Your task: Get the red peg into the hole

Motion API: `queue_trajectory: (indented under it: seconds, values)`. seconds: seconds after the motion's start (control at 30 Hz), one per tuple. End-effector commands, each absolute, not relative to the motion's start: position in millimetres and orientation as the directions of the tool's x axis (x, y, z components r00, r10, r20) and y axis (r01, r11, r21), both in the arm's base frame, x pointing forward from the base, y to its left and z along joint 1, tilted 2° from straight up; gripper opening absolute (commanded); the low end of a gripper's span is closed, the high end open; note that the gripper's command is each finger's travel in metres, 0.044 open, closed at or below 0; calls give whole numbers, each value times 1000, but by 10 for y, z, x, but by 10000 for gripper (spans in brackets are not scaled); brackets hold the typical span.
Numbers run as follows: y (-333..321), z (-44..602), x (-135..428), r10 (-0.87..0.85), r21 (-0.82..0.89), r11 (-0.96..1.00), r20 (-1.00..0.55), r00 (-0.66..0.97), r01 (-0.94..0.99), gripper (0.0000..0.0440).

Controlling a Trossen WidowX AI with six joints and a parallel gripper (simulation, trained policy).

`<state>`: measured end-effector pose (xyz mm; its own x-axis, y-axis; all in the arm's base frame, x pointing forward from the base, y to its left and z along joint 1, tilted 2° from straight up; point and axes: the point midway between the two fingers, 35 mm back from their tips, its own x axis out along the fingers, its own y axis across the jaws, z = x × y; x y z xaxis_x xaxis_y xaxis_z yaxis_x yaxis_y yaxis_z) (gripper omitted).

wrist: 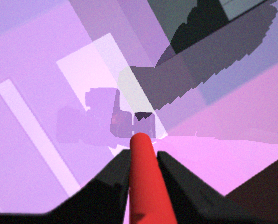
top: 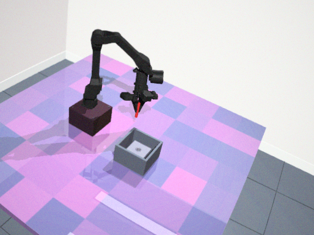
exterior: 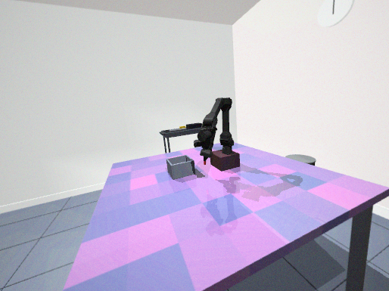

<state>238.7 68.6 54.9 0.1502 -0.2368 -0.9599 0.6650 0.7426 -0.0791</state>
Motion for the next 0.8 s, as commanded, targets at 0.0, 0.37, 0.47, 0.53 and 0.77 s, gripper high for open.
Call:
queue_trajectory:
  seconds: [0.0,0.37,0.47,0.53,0.77]
  values:
    - [630,691,2485,-245,-67,746,-953,179,662,0]
    - [272,890,2726,-269,-68,714,-946,183,697,0]
    - [161,913,2772,-272,-67,700,-946,178,711,0]
    - [87,924,2800,-273,-66,690,-946,175,720,0]
    - [-158,933,2894,-277,-59,657,-946,168,751,0]
